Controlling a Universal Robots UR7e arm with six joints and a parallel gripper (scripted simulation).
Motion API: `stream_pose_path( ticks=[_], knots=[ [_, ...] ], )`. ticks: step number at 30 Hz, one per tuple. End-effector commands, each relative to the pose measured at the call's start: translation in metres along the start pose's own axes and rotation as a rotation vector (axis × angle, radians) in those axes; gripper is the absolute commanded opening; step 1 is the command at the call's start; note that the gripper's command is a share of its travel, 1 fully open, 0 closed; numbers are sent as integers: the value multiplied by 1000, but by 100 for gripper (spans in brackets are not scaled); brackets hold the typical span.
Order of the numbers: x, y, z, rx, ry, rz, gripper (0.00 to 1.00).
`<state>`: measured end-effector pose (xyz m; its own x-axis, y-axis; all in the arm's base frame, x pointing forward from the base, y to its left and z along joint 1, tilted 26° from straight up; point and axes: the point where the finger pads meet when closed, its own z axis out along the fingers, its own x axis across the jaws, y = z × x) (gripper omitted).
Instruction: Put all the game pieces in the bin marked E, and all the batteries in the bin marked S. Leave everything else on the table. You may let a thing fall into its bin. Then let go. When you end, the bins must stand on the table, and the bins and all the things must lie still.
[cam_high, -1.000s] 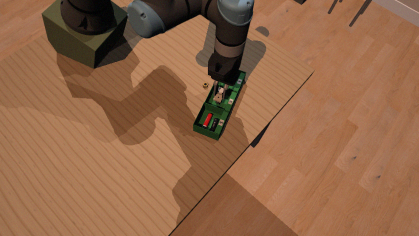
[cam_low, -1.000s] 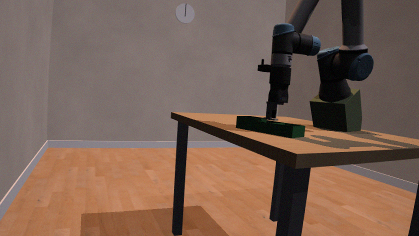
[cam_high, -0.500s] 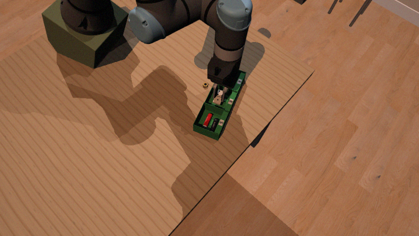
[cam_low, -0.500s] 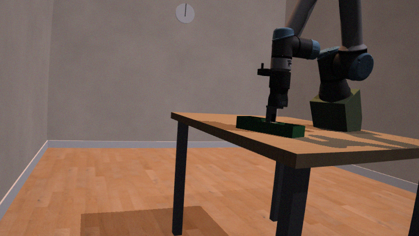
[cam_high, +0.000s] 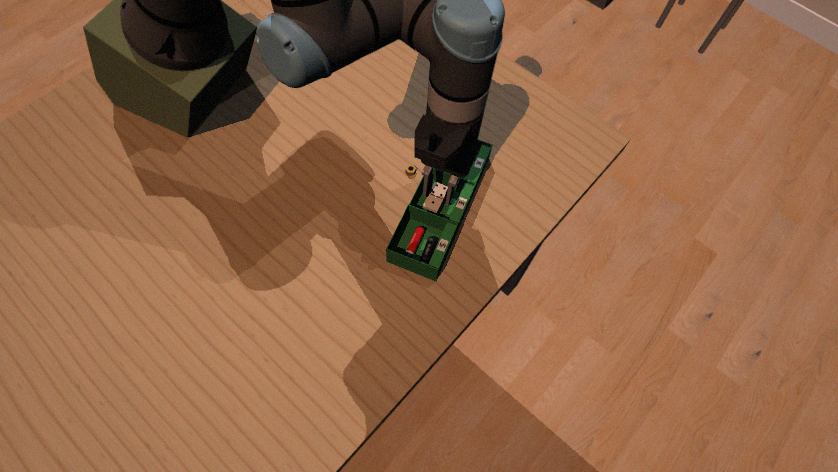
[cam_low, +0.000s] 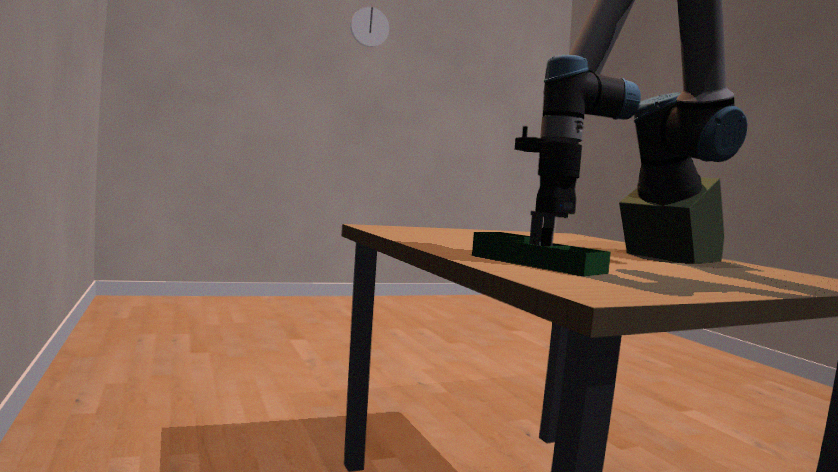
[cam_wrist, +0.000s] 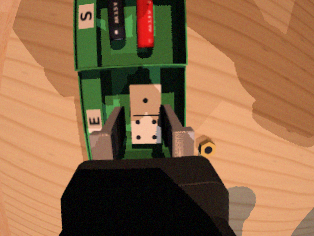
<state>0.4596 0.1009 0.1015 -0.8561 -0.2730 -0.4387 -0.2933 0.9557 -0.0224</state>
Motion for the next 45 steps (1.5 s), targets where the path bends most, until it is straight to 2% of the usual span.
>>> stream_pose_path(
  ticks=[1, 15, 32, 34, 42, 43, 45],
  knots=[
    [0, 0, 0, 0, -1, 0, 65],
    [0, 0, -8, 0, -1, 0, 65],
    [0, 0, -28, 0, -1, 0, 65],
    [0, 0, -36, 0, -1, 0, 65],
    [0, 0, -36, 0, -1, 0, 65],
    [0, 0, -40, 0, -1, 0, 100],
    [0, 0, -48, 0, -1, 0, 100]
  ],
)
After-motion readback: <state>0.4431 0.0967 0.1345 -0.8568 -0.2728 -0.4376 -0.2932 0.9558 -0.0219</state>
